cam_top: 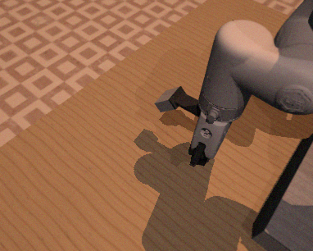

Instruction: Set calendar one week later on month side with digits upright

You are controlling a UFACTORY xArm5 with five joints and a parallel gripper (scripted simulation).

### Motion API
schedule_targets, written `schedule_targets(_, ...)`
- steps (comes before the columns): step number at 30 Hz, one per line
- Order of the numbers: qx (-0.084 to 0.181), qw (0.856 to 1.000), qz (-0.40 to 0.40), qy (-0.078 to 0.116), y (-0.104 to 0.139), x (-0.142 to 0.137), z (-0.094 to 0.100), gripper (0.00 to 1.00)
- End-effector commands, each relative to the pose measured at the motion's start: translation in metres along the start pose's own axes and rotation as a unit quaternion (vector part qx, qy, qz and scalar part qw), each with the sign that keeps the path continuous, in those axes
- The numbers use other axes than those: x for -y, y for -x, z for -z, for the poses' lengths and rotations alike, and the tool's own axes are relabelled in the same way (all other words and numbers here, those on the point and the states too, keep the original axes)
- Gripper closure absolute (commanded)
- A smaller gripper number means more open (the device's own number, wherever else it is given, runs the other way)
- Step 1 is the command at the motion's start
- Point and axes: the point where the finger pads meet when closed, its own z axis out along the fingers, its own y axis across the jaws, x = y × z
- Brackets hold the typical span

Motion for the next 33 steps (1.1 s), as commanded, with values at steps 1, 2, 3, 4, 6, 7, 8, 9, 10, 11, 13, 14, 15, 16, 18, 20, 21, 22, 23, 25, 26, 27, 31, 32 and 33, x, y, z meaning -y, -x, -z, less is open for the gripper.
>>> schedule_targets(1,-0.001,1.000,0.000,0.000,-0.0012,0.0002,0.0008,0.73)
schedule_targets(2,-0.001,1.000,0.000,0.000,-0.0012,0.0002,0.0008,0.73)
schedule_targets(3,-0.001,1.000,0.000,0.000,-0.0012,0.0002,0.0008,0.73)
schedule_targets(4,-0.001,1.000,0.000,0.000,-0.0012,0.0002,0.0008,0.73)
schedule_targets(6,-0.001,1.000,0.000,0.000,-0.0012,0.0002,0.0008,0.73)
schedule_targets(7,-0.001,1.000,0.000,0.000,-0.0012,0.0002,0.0008,0.73)
schedule_targets(8,-0.001,1.000,0.000,0.000,-0.0012,0.0002,0.0008,0.73)
schedule_targets(9,-0.001,1.000,0.000,0.000,-0.0012,0.0002,0.0008,0.73)
schedule_targets(10,-0.001,1.000,0.000,0.000,-0.0012,0.0002,0.0008,0.73)
schedule_targets(11,-0.001,1.000,0.000,0.000,-0.0012,0.0002,0.0008,0.73)
schedule_targets(13,-0.001,1.000,0.000,0.000,-0.0012,0.0002,0.0008,0.73)
schedule_targets(14,-0.001,1.000,0.000,0.000,-0.0012,0.0002,0.0008,0.73)
schedule_targets(15,-0.001,1.000,0.000,0.000,-0.0012,0.0002,0.0008,0.73)
schedule_targets(16,-0.001,1.000,0.000,0.000,-0.0012,0.0002,0.0008,0.73)
schedule_targets(18,-0.001,1.000,0.000,0.000,-0.0012,0.0002,0.0008,0.73)
schedule_targets(20,-0.001,1.000,0.000,0.000,-0.0012,0.0002,0.0008,0.73)
schedule_targets(21,-0.001,1.000,0.000,0.000,-0.0012,0.0002,0.0008,0.73)
schedule_targets(22,-0.001,1.000,0.000,0.000,-0.0012,0.0002,0.0008,0.73)
schedule_targets(23,-0.001,1.000,0.000,0.000,-0.0012,0.0002,0.0008,0.73)
schedule_targets(25,-0.001,1.000,0.000,0.000,-0.0012,0.0002,0.0008,0.73)
schedule_targets(26,-0.001,1.000,0.000,0.000,-0.0012,0.0002,0.0008,0.73)
schedule_targets(27,-0.001,1.000,0.000,0.000,-0.0012,0.0002,0.0008,0.73)
schedule_targets(31,-0.001,1.000,0.000,0.000,-0.0012,0.0002,0.0008,0.73)
schedule_targets(32,-0.001,1.000,0.000,0.000,-0.0012,0.0002,0.0008,0.73)
schedule_targets(33,-0.001,1.000,0.000,0.000,-0.0012,0.0002,0.0008,0.73)
